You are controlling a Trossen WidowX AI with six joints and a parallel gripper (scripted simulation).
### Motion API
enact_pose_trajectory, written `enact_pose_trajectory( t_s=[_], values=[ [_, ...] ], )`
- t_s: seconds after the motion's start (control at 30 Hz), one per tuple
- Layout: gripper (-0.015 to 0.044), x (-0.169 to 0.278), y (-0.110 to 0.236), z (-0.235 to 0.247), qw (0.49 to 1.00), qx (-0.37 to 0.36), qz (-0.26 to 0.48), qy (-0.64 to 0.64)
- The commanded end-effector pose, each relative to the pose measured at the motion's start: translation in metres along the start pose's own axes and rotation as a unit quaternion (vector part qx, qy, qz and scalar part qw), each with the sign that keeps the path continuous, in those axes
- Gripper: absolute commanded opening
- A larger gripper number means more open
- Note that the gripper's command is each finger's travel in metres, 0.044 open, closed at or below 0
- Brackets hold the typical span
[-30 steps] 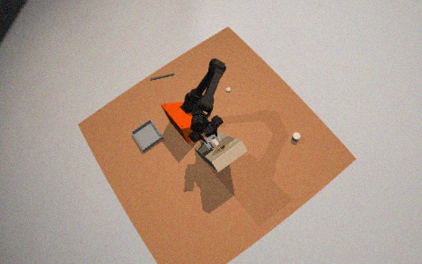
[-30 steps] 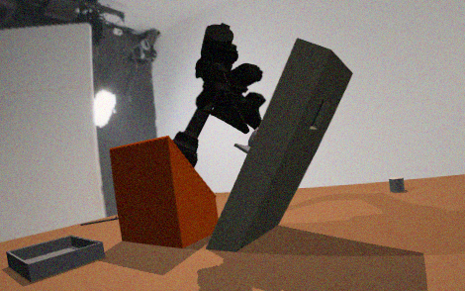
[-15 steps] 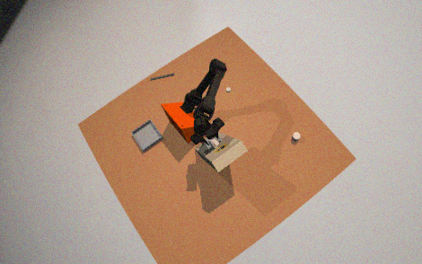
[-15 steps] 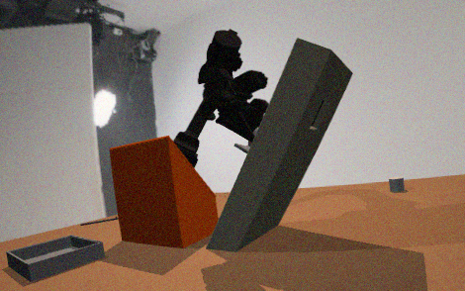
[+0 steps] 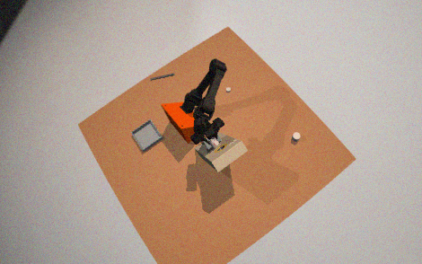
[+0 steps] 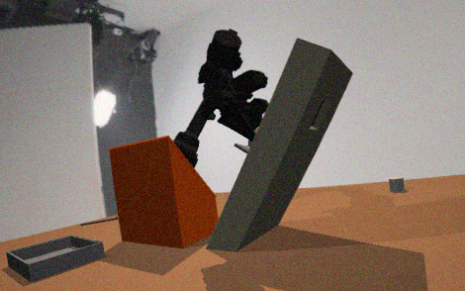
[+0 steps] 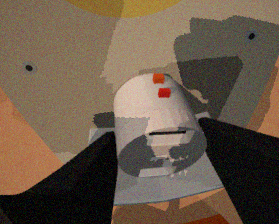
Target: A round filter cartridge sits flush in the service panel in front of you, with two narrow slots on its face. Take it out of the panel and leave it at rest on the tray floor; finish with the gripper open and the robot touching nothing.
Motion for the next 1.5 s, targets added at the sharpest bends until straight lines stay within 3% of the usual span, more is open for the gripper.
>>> enact_pose_trajectory(
  t_s=[0.0,0.23,0.77,1.37,1.47],
  values=[
    [0.0008,-0.008,0.003,0.000,1.000,0.001,-0.001,0.002],
    [0.0000,-0.021,0.016,0.001,1.000,0.002,-0.001,0.001],
    [0.0000,-0.027,0.098,0.003,1.000,0.002,0.000,0.000],
    [0.0000,-0.040,0.088,-0.082,1.000,0.003,-0.001,0.002],
    [0.0000,-0.037,0.091,-0.076,1.000,0.012,-0.001,-0.010]
  ],
)
Point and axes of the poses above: the point midway between the two fingers, 35 mm back from their tips, its own y axis back along the fingers, its own z axis across the jaws, x = y × z, the point moved 3 cm from there along y, back along the fingers, and after that the axes turned 8 degrees about -y, right-handed, at the moved point
